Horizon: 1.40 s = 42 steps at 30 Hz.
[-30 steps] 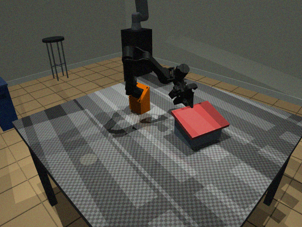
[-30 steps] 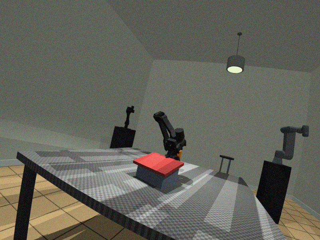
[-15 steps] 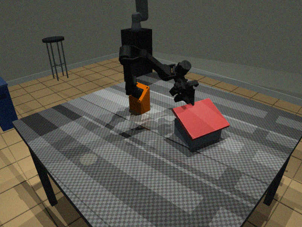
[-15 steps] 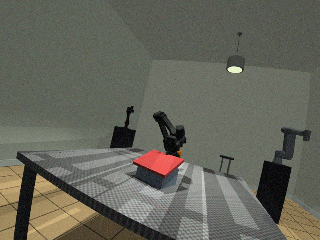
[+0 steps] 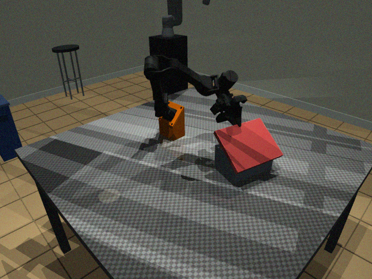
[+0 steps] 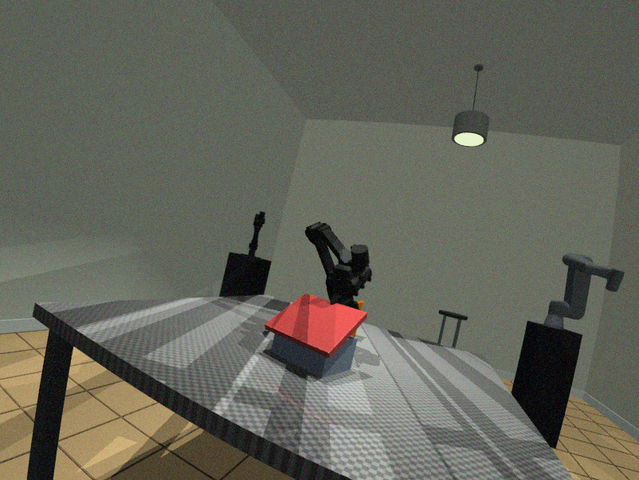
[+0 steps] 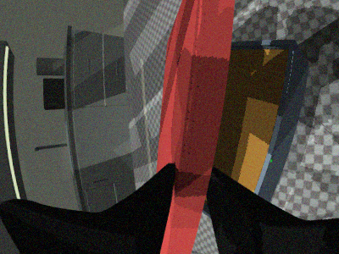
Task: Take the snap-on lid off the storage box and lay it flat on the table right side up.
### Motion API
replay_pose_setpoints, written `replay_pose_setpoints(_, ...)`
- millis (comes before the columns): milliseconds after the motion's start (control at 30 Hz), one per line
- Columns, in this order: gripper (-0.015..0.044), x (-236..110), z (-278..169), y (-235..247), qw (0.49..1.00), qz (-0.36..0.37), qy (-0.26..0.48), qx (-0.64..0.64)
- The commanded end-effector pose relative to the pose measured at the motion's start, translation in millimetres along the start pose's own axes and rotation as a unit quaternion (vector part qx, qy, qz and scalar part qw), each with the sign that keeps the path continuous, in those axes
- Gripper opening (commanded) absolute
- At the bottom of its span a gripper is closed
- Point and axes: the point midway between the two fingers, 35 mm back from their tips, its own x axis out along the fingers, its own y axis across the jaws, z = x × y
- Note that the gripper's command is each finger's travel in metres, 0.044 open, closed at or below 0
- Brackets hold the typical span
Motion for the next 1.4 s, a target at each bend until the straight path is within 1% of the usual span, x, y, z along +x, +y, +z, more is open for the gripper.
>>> replay_pose_setpoints(0,0.0,-1.3,-0.3,9.6,1.0,0.002,0.0,0.003)
replay_pose_setpoints(467,0.0,-1.1,0.0,33.8,1.0,0.002,0.0,0.004)
replay_pose_setpoints(1367,0.0,-23.2,-0.1,61.3,1.0,0.001,0.001,0.004)
